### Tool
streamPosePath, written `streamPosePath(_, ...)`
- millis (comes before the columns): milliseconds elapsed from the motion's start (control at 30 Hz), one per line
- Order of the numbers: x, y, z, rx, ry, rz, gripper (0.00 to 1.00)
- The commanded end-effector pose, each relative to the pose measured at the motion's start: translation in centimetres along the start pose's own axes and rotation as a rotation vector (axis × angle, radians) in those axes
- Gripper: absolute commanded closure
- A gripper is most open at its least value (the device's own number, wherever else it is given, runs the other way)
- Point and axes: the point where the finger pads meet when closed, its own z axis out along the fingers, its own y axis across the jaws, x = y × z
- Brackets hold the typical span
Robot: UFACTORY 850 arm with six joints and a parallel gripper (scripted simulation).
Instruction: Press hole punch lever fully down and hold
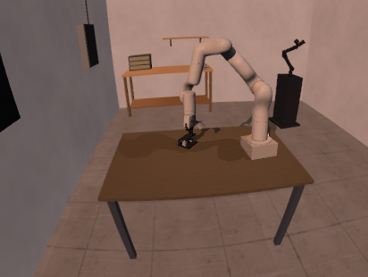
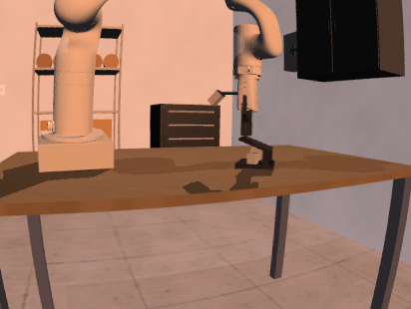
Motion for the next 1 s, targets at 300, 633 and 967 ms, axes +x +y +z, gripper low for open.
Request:
streamPosePath(300, -0.08, 0.04, -0.05, -0.001, -0.002, 0.000, 1.00)
streamPosePath(633, -0.08, 0.04, 0.40, -0.001, -0.002, 0.000, 1.00)
streamPosePath(967, -0.08, 0.04, 0.95, -0.001, -0.002, 0.000, 1.00)
